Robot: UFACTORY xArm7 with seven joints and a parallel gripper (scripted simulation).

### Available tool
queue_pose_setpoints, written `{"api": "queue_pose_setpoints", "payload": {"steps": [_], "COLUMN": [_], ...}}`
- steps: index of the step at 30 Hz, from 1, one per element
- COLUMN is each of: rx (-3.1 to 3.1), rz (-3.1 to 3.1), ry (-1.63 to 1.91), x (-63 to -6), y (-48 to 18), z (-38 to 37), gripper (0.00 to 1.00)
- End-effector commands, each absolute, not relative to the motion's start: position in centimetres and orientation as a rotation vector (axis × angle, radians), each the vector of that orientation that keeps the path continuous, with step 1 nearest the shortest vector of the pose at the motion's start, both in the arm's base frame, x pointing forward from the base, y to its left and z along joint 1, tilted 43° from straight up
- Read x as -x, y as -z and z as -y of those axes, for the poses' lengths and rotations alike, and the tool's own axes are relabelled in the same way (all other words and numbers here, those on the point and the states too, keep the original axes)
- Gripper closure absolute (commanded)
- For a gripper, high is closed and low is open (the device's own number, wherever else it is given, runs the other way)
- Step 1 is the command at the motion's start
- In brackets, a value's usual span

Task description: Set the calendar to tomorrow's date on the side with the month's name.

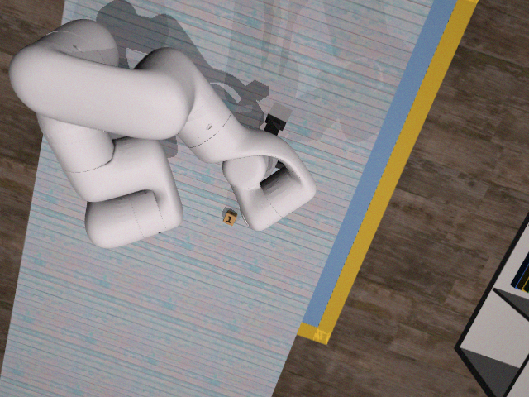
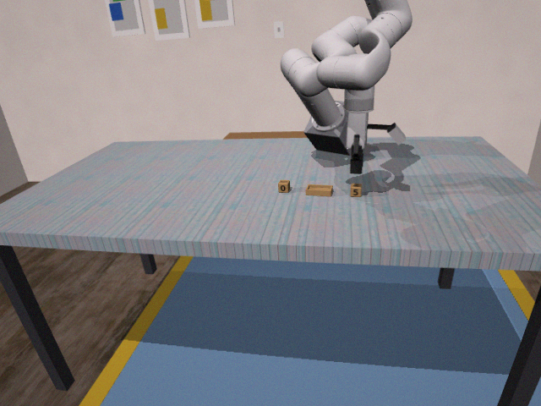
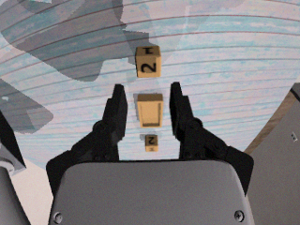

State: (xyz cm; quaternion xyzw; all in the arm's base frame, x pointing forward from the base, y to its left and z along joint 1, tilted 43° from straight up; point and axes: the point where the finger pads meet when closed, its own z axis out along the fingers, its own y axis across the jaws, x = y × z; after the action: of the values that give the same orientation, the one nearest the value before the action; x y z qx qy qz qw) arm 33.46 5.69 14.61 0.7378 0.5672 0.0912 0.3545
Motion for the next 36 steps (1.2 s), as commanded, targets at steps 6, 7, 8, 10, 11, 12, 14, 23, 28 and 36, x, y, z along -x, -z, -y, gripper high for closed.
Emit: {"api": "queue_pose_setpoints", "payload": {"steps": [6,7,8,10,11,12,14,23,28,36], "rx": [-1.906,-1.906,-1.906,-1.906,-1.906,-1.906,-1.906,-1.906,-1.906,-1.906], "rz": [-1.467,-1.467,-1.467,-1.467,-1.467,-1.467,-1.467,-1.467,-1.467,-1.467], "ry": [-0.239,-0.239,-0.239,-0.239,-0.239,-0.239,-0.239,-0.239,-0.239,-0.239], "x": [-34.2,-34.3,-34.4,-34.5,-34.6,-34.7,-34.8,-35.3,-35.5,-35.6], "y": [-13.8,-13.6,-13.5,-13.3,-13.2,-13.1,-13.0,-12.2,-12.0,-11.8], "z": [-5.2,-5.2,-5.1,-5.0,-4.9,-4.8,-4.8,-4.4,-4.2,-4.1], "gripper": [0.53,0.53,0.53,0.53,0.53,0.53,0.53,0.53,0.53,0.53]}}
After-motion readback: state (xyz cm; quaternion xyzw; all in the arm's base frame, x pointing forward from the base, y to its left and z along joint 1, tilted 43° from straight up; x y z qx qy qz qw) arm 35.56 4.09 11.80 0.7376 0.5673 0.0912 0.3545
